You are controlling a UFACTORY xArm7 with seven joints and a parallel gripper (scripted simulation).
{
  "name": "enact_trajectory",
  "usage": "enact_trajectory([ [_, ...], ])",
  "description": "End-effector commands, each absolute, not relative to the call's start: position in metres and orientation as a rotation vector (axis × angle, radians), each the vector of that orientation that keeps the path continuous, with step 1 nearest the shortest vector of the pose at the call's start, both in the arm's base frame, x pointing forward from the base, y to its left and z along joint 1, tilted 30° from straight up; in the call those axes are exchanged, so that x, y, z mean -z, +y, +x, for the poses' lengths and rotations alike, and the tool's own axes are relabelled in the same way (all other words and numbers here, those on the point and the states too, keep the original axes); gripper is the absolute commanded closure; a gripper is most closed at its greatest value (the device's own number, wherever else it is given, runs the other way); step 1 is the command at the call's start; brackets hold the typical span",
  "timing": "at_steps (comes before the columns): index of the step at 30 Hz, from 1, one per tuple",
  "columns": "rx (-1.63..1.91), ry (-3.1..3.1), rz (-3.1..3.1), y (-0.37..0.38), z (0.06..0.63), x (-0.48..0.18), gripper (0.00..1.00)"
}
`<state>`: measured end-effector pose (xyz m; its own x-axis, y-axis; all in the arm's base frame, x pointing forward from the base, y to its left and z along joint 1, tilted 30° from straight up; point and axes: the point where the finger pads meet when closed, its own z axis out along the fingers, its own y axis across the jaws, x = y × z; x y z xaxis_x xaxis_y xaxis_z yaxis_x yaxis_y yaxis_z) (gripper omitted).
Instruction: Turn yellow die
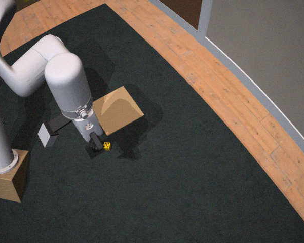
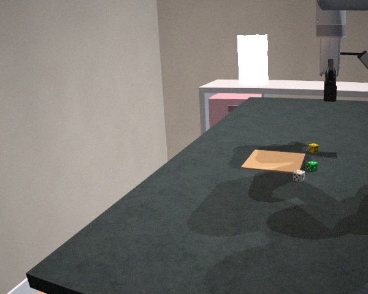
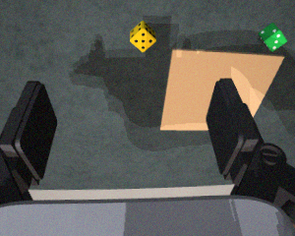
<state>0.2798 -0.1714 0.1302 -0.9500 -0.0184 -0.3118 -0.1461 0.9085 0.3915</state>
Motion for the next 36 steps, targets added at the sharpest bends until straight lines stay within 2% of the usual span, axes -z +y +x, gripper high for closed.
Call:
enact_trajectory([
  [1,-0.597,2.767,-0.121,-0.173,0.280,-0.131,0.00],
  [7,-0.601,2.766,-0.119,-0.169,0.283,-0.123,0.00],
  [23,-0.601,2.766,-0.119,-0.130,0.311,-0.042,0.00],
  [36,-0.601,2.766,-0.119,-0.128,0.312,-0.037,0.00],
])
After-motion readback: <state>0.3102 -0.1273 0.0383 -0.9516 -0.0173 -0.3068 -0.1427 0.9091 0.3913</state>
